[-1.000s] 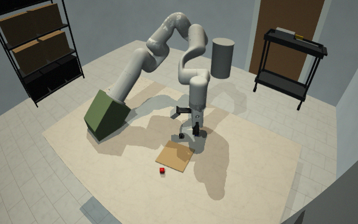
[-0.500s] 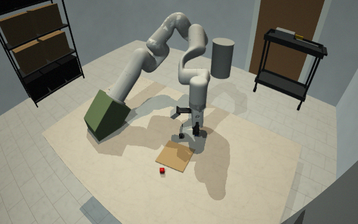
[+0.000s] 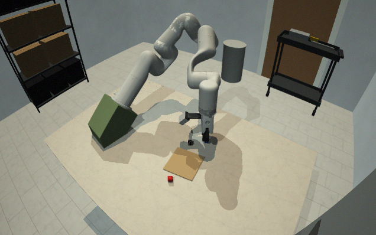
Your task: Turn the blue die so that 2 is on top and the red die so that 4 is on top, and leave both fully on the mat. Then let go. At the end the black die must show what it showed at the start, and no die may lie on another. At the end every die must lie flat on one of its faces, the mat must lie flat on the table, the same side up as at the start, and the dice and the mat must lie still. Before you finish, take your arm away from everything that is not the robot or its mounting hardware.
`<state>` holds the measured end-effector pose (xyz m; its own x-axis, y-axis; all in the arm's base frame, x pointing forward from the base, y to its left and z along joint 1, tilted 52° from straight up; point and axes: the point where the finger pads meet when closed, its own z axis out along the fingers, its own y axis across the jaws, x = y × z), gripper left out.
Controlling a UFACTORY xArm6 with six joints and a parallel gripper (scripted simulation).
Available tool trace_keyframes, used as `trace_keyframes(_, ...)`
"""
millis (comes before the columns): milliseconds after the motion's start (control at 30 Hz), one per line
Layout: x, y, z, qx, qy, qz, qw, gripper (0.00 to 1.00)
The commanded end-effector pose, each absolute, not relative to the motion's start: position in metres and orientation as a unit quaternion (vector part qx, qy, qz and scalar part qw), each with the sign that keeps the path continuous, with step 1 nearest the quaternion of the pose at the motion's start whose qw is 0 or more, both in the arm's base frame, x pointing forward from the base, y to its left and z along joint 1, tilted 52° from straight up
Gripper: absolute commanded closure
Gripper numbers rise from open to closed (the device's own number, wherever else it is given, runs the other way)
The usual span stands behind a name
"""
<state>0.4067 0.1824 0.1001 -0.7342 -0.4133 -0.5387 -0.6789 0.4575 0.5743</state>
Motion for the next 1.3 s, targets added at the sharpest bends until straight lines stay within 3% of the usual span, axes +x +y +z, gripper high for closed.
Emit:
trace_keyframes(0,0.408,0.182,0.101,-0.326,0.838,0.406,0.165,0.64)
trace_keyframes(1267,0.408,0.2,0.086,-0.326,0.838,0.406,0.165,0.64)
